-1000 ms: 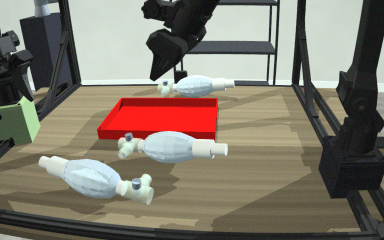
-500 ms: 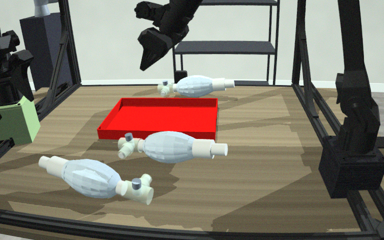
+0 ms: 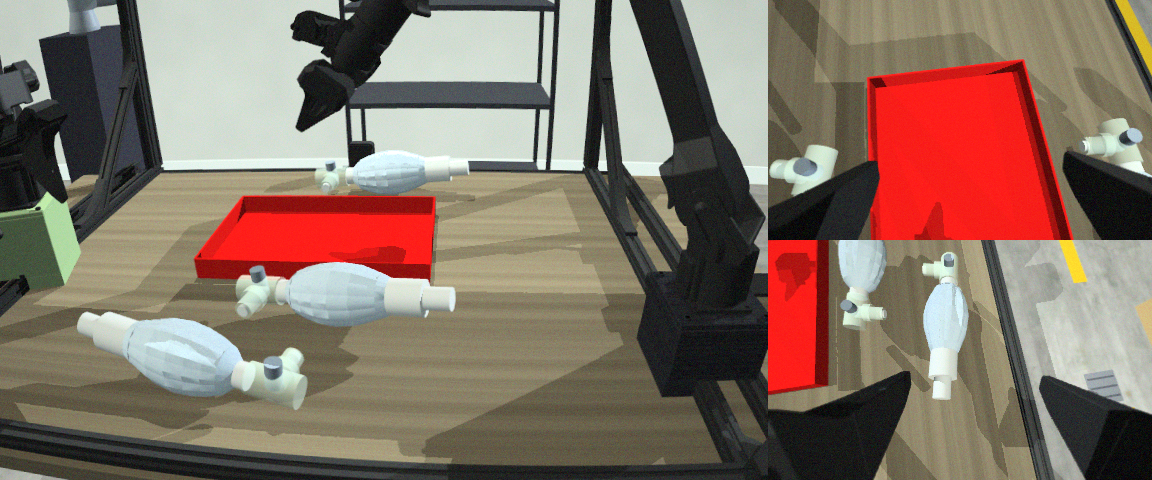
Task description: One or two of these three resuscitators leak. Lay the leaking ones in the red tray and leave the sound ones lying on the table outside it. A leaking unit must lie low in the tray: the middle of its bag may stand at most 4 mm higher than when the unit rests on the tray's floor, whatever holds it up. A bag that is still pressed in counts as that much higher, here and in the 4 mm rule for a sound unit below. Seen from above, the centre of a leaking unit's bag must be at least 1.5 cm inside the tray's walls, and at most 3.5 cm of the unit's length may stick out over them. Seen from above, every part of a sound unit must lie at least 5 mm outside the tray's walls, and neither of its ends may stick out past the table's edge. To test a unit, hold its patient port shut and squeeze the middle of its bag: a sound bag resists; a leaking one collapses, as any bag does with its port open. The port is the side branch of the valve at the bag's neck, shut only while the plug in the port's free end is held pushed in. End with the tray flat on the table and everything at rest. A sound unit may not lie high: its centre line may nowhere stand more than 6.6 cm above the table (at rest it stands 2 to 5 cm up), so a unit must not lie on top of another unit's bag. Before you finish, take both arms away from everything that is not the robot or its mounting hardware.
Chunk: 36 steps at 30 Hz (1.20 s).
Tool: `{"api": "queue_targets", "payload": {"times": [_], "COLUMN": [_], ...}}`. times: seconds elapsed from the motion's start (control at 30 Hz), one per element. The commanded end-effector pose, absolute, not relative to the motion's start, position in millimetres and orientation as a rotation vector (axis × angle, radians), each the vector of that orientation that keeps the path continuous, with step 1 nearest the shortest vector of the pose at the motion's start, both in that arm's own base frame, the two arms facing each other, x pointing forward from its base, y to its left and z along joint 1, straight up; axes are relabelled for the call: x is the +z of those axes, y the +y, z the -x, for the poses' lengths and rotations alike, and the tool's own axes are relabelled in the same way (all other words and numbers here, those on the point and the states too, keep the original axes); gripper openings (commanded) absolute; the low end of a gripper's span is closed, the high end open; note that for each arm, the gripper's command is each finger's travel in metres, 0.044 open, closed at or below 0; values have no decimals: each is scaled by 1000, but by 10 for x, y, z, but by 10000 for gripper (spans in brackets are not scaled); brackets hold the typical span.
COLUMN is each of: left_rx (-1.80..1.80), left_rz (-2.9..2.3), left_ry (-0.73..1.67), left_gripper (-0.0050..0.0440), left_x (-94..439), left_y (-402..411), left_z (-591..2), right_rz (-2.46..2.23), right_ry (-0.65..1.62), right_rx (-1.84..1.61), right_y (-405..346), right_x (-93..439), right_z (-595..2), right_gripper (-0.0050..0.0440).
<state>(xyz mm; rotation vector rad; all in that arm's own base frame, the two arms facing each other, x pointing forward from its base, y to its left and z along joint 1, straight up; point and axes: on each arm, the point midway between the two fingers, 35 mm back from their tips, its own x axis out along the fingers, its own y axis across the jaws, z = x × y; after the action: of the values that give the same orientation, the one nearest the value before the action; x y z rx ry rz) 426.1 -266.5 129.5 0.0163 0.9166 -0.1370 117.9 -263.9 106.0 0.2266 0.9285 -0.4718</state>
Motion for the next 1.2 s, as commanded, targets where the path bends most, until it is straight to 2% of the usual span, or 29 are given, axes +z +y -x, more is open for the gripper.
{"api": "queue_targets", "payload": {"times": [0.0,0.2,0.57,1.17], "left_rx": [-141,-141,-170,-177], "left_rz": [8,8,106,138], "left_ry": [890,890,808,787], "left_gripper": [440,440,440,440], "left_x": [1162,1162,761,667], "left_y": [-3136,-3136,-4423,-4678], "left_z": [-4219,-4219,-3742,-3596], "right_rz": [-226,-226,-225,-226], "right_ry": [930,930,928,929], "right_rx": [-471,-471,-473,-473], "right_y": [-2637,-2637,-2640,-2639], "right_x": [1056,1056,1061,1060], "right_z": [-1178,-1178,-1181,-1180], "right_gripper": [409,409,409,409]}}
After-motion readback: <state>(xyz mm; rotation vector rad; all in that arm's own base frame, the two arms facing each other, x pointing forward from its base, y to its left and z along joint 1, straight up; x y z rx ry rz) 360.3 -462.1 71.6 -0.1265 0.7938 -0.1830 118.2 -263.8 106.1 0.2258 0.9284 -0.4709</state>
